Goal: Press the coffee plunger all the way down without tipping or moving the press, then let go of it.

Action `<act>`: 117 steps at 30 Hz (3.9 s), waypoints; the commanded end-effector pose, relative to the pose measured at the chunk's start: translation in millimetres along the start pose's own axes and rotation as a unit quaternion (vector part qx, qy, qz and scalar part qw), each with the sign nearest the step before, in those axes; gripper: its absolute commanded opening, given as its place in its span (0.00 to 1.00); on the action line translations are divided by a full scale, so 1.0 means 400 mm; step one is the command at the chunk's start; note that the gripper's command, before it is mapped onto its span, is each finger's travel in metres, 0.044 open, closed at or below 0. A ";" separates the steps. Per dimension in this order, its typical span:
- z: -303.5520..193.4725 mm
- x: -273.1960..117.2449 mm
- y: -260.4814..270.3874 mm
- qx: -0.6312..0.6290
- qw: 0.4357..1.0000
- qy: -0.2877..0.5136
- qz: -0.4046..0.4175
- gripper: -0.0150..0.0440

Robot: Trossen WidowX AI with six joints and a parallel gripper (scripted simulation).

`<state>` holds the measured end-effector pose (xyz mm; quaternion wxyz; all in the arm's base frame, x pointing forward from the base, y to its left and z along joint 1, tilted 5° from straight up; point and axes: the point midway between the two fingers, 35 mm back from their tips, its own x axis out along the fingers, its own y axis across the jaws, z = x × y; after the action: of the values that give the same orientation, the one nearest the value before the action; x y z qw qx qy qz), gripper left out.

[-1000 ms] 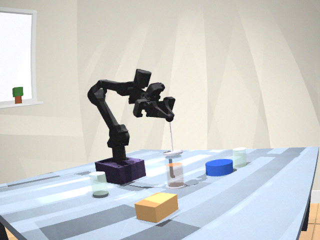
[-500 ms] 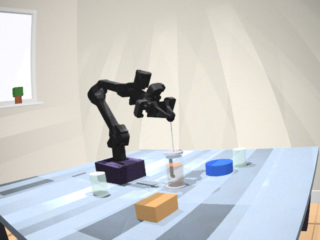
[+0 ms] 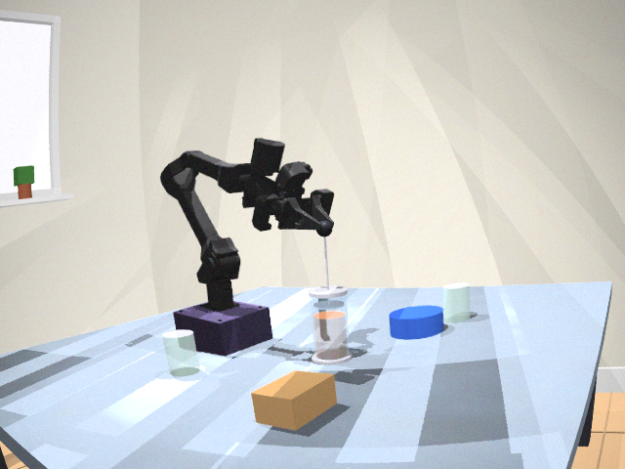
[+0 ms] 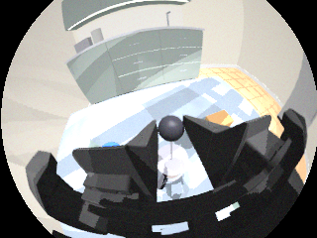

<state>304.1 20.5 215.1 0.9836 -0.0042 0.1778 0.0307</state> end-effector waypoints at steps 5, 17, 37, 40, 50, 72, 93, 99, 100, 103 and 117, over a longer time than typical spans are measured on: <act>-0.084 0.035 0.000 -0.003 0.999 0.032 0.001 0.45; -0.125 0.065 0.000 -0.003 0.999 0.031 0.001 0.45; -0.180 0.121 -0.002 -0.003 1.000 0.031 0.001 0.45; -0.179 0.132 -0.002 -0.003 1.000 0.031 0.000 0.45; -0.169 0.149 -0.003 -0.003 1.000 0.031 0.000 0.45; -0.156 0.160 -0.003 -0.003 1.000 0.030 0.000 0.45; -0.141 0.160 -0.004 0.001 1.000 0.020 0.000 0.50; -0.141 0.160 -0.004 0.001 1.000 0.020 0.000 0.77; -0.141 0.160 -0.004 0.001 1.000 0.020 0.000 0.81; -0.141 0.160 -0.004 0.001 1.000 0.020 0.000 0.94; -0.027 0.010 0.000 -0.003 1.000 0.030 0.001 1.00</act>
<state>325.2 21.8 170.6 0.9775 -0.0048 0.2084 0.0322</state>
